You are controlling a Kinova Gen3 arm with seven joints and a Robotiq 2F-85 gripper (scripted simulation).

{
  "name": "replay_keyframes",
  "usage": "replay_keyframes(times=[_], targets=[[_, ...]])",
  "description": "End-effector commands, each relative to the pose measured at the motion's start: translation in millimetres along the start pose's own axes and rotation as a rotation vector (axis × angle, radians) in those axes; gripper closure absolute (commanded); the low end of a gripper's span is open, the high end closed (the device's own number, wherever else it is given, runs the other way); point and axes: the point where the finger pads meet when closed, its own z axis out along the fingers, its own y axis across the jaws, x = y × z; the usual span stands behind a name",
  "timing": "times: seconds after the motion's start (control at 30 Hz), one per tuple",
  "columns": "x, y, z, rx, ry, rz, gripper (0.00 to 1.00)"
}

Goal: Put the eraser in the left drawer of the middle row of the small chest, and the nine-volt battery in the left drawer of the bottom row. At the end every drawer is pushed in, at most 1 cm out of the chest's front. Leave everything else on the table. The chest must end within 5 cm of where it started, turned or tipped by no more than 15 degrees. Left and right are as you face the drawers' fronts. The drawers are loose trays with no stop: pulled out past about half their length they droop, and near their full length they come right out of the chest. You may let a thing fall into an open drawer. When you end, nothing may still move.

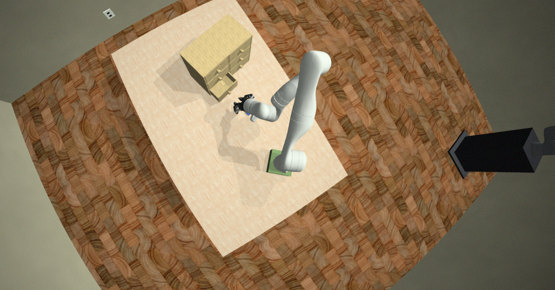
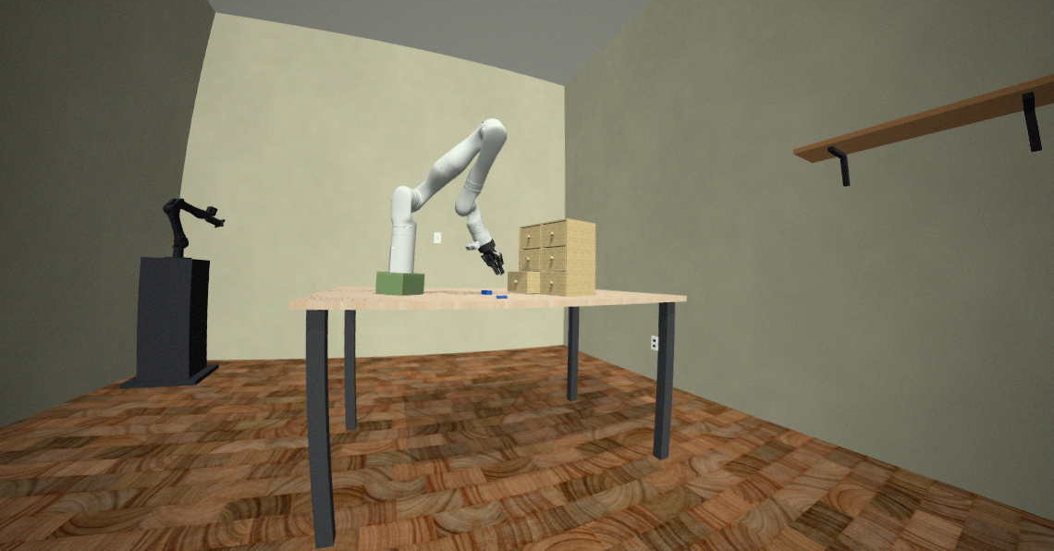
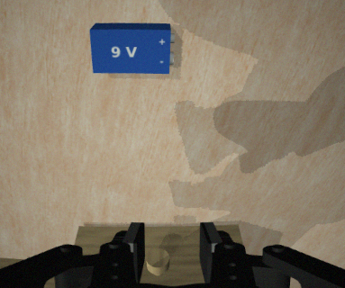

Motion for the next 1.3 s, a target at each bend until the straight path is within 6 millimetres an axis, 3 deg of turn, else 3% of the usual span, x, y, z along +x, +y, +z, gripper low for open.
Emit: replay_keyframes(times=[0.0,0.77,1.27], targets=[[-10.7,-8.6,-17.5,0.026,-0.026,-0.011,0.67],[-27.1,-6.6,-88.3,0.002,-0.013,-0.020,0.67],[-29.8,-6.3,-99.8,0.000,-0.016,-0.020,0.67]])
